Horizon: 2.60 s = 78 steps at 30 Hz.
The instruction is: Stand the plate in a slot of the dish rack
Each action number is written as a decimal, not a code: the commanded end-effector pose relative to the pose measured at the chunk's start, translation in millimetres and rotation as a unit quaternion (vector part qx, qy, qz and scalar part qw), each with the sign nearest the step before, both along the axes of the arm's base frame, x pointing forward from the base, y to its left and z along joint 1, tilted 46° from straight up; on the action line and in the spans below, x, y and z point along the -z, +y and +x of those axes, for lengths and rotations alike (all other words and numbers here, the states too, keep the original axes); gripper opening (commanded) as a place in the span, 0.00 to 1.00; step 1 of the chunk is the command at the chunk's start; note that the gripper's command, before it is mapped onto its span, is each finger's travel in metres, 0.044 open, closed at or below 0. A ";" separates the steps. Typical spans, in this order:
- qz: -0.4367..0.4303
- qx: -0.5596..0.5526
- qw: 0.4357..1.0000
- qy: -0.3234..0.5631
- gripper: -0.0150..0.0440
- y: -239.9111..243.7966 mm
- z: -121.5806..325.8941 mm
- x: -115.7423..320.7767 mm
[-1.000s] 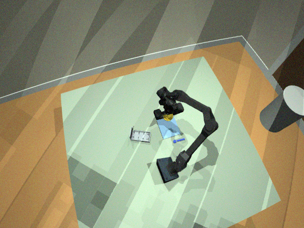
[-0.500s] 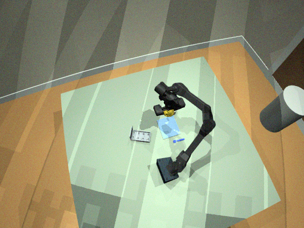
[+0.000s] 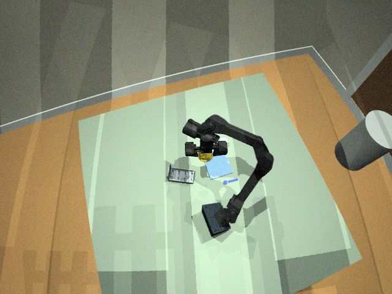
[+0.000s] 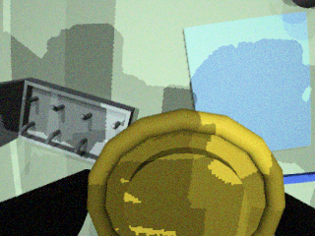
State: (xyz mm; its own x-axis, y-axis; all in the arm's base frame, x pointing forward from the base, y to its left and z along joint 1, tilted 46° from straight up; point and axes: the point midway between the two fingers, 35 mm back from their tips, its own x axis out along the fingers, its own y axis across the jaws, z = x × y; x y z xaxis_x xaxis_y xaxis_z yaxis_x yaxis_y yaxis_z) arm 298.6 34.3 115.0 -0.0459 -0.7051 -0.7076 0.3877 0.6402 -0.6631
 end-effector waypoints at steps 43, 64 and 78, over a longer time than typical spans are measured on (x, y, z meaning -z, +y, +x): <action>0.296 -0.078 0.938 0.164 0.25 -15.1 -49.5 104.7; 0.445 -0.273 0.842 0.139 0.25 -31.2 -51.1 131.9; 0.473 -0.429 0.767 0.071 0.25 -42.0 -49.4 140.1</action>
